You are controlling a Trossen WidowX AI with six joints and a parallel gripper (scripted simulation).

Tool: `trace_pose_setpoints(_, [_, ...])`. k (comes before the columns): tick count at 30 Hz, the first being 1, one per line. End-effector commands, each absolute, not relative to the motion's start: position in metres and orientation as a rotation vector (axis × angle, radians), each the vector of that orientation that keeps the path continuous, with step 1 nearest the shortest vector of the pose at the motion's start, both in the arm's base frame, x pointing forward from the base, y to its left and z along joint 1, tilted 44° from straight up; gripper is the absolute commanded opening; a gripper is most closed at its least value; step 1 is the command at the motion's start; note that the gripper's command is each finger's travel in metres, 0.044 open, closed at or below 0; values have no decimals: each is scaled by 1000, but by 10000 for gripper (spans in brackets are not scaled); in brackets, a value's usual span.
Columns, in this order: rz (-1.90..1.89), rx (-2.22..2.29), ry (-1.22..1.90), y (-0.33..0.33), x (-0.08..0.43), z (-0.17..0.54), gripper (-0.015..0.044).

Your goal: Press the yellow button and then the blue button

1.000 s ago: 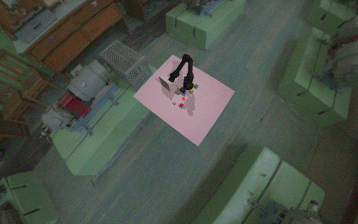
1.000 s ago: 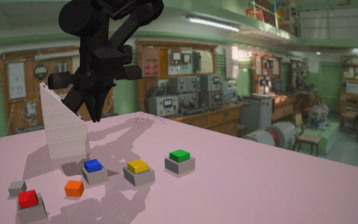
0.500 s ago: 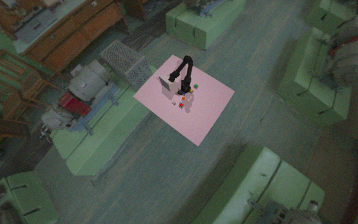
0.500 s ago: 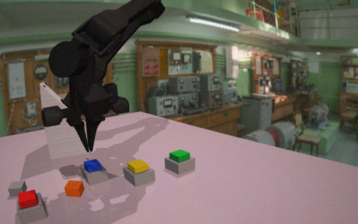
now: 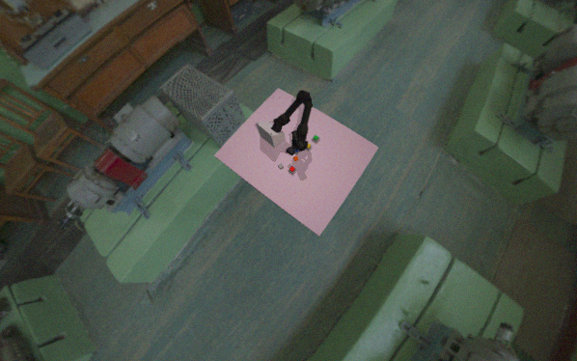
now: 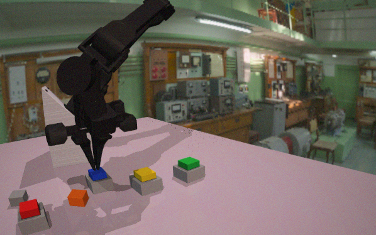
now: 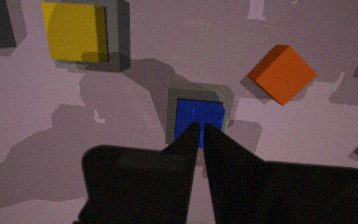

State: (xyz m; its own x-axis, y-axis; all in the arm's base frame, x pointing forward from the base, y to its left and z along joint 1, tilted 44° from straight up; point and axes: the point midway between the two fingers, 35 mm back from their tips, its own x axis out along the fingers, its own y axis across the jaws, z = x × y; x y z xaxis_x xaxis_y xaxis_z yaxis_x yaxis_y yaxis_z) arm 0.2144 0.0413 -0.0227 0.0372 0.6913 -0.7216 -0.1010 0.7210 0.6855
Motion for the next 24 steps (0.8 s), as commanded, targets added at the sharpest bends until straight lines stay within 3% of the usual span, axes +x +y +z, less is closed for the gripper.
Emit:
trace_pose_setpoints(1, [654,534,1416,46,213,-27,20])
trace_pose_setpoints(24, [653,528,1414,44,214,-25,20])
